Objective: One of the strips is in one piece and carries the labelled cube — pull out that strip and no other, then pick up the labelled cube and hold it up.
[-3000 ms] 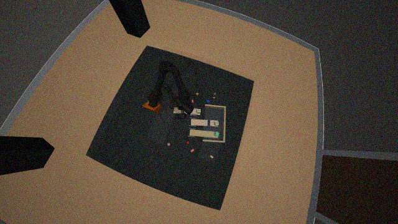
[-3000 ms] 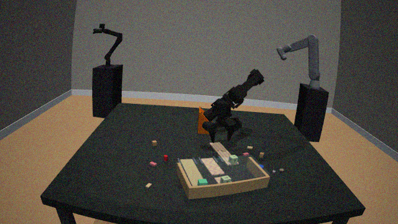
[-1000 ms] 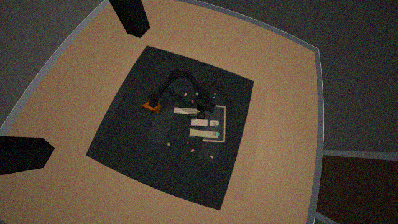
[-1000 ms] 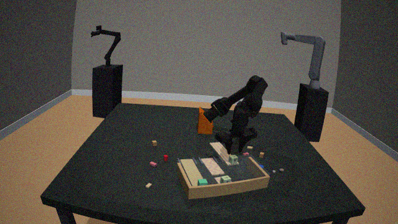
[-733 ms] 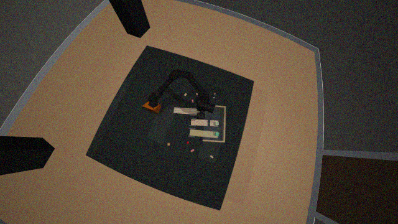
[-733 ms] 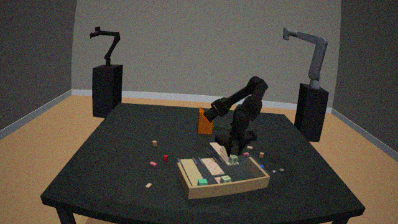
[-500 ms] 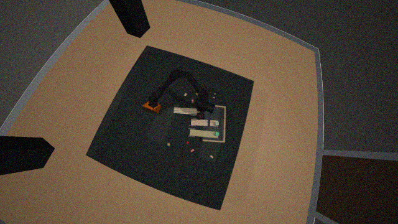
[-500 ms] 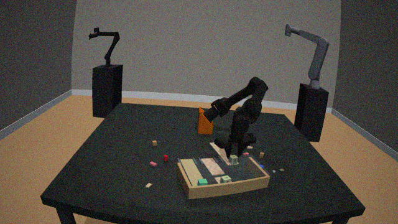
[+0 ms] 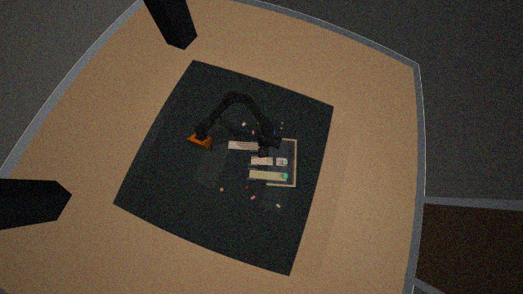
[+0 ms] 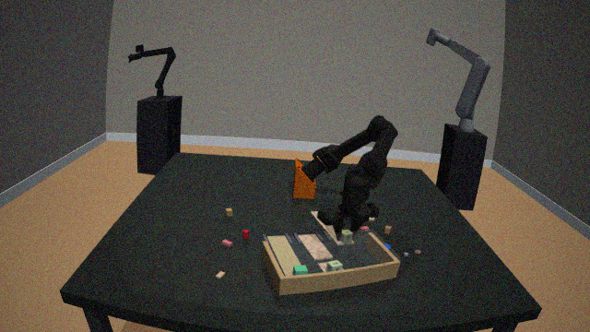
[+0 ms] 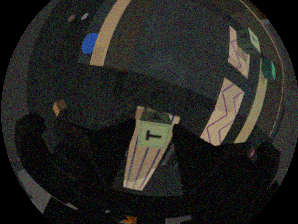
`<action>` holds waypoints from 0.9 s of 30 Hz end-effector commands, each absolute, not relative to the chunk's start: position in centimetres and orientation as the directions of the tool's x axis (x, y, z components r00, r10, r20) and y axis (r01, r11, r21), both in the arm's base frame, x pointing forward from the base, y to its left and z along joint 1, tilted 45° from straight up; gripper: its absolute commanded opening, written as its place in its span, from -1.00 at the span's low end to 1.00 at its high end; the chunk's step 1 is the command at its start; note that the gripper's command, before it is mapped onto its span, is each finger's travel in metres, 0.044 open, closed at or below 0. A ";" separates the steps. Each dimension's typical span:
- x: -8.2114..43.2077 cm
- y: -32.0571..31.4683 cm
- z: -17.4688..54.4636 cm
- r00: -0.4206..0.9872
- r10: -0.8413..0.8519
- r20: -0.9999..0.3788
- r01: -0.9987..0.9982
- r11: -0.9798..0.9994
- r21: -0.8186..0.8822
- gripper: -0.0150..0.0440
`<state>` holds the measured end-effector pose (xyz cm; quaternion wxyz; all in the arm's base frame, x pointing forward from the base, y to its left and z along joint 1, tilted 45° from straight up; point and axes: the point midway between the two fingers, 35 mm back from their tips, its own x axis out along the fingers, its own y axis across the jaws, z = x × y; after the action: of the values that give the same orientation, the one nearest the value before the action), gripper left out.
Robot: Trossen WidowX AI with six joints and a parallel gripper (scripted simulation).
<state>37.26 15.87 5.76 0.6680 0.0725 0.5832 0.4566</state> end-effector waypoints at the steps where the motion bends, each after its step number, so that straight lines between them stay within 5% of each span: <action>1: 37.3 15.9 5.8 -0.097 0.695 -0.713 -0.526 0.572 0.629 0.00; 9: 37.3 15.9 5.8 -0.097 0.695 -0.713 -0.526 0.572 0.629 -0.18; 13: 37.0 15.5 5.9 -0.097 0.694 -0.713 -0.526 0.573 0.629 -0.49; 27: 32.2 10.8 7.5 -0.100 0.697 -0.710 -0.519 0.572 0.635 -0.49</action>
<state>33.16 11.54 7.33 0.6677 0.0772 0.5835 0.4558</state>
